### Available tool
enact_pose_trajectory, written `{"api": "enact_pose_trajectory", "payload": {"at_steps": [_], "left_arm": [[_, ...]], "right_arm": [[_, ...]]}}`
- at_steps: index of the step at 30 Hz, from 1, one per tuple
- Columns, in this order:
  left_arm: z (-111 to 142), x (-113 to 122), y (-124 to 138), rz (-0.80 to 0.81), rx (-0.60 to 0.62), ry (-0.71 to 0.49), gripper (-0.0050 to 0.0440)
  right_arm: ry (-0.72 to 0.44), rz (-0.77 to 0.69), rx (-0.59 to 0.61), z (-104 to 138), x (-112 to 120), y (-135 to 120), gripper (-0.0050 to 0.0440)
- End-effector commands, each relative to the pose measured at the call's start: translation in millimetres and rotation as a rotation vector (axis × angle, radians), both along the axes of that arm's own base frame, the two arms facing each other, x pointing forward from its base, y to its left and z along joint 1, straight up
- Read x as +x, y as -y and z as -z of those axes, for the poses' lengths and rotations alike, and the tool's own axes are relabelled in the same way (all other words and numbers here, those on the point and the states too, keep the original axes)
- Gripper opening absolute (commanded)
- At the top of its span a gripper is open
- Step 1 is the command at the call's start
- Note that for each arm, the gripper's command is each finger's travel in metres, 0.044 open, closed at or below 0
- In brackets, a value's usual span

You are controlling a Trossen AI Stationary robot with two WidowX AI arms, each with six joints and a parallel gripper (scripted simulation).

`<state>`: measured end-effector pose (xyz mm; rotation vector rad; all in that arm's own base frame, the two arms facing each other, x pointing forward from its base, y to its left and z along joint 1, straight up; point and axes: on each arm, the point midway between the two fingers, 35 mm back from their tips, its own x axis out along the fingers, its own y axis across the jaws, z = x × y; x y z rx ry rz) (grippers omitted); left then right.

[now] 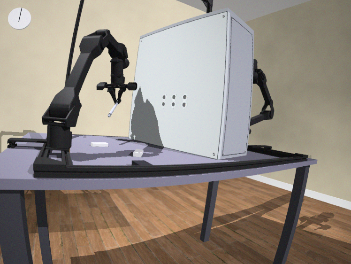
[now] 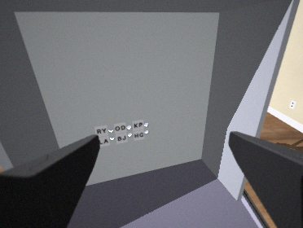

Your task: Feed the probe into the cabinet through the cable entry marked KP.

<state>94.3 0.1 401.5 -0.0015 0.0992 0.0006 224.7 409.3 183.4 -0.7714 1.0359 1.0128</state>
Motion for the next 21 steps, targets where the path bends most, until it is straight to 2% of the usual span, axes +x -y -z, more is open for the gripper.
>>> {"api": "enact_pose_trajectory", "payload": {"at_steps": [1,21], "left_arm": [[0.1,0.1,0.1,0.001,0.001,-0.001,0.044],[0.1,0.1,0.1,0.001,0.001,-0.001,0.044]], "right_arm": [[0.036,-0.012,0.029,-11.3,8.7,6.9,0.0],[0.245,-0.08,0.129,-56.8,51.4,38.8,0.0]]}}
